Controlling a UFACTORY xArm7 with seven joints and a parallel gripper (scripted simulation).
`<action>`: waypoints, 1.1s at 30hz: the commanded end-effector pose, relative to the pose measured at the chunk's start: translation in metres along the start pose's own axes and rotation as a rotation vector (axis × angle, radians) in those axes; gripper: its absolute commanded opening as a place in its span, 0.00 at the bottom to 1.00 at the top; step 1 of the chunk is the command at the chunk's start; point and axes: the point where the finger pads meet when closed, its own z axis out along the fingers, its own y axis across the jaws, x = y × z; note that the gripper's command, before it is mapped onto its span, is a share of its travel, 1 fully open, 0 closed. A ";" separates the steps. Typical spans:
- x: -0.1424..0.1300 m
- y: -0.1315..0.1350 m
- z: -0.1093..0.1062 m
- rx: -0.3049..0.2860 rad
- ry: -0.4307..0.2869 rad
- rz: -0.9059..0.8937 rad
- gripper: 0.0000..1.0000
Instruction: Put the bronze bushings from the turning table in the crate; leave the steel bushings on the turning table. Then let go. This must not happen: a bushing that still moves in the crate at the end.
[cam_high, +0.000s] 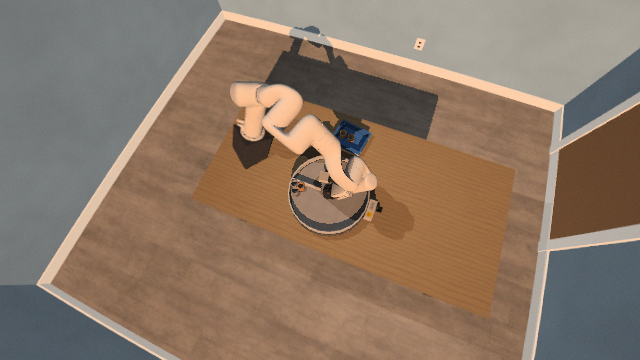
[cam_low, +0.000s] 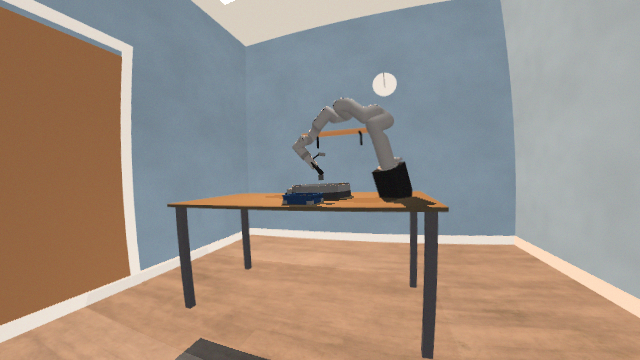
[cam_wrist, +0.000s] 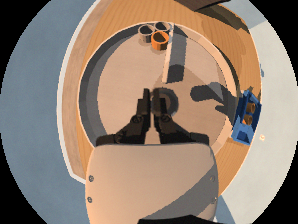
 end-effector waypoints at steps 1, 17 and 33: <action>-0.001 -0.001 -0.003 0.001 -0.001 0.001 0.00; -0.019 -0.001 0.018 0.001 -0.001 0.001 0.00; -0.020 -0.001 0.019 0.001 -0.001 0.001 0.00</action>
